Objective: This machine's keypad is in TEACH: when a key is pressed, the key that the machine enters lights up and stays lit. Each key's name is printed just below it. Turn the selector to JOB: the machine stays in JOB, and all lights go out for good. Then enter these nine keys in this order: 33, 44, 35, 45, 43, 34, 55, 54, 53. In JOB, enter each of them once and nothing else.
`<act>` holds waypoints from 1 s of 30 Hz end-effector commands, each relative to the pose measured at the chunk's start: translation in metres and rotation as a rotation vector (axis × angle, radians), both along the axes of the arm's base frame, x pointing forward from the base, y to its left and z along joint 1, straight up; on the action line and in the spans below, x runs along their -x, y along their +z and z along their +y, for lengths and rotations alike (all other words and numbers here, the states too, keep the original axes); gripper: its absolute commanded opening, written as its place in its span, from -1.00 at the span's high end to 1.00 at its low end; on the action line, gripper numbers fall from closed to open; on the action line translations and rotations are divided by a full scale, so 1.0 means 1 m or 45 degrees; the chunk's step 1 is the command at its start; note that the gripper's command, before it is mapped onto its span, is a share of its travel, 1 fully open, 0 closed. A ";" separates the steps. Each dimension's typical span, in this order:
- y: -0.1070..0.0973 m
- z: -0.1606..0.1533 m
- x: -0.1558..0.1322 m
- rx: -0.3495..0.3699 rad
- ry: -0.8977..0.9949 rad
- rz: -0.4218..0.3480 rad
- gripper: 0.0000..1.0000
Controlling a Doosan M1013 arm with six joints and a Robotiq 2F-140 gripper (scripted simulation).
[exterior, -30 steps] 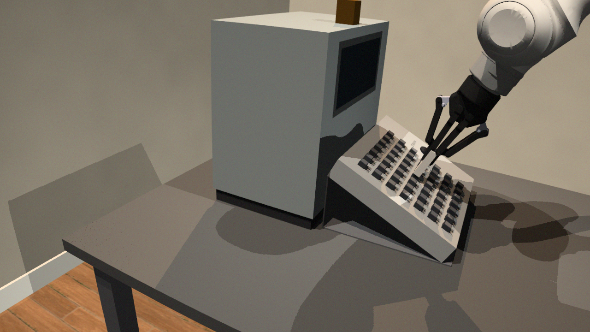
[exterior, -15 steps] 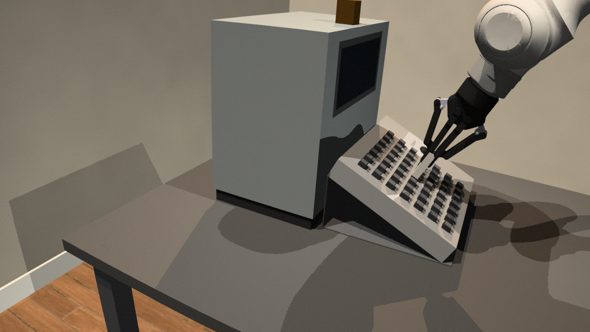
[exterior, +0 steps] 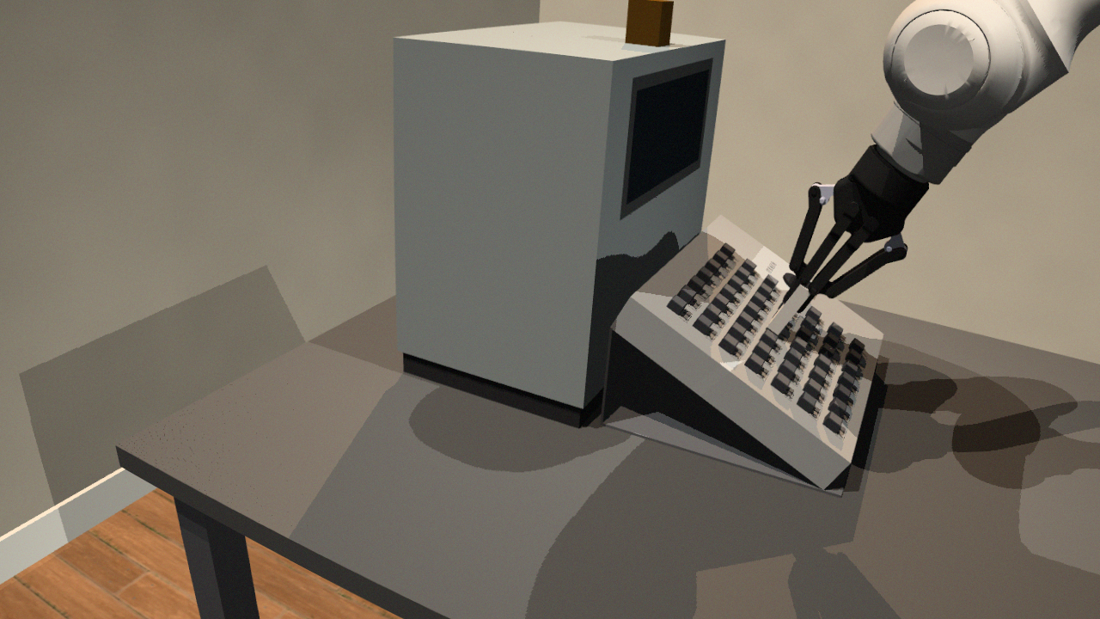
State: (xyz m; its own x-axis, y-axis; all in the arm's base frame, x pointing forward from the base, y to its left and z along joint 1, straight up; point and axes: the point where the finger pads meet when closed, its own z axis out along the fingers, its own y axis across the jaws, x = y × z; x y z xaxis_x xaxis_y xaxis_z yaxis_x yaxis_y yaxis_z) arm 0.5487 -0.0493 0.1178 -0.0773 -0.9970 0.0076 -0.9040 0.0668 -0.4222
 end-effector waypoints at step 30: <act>0.010 0.001 0.005 -0.003 0.001 -0.002 1.00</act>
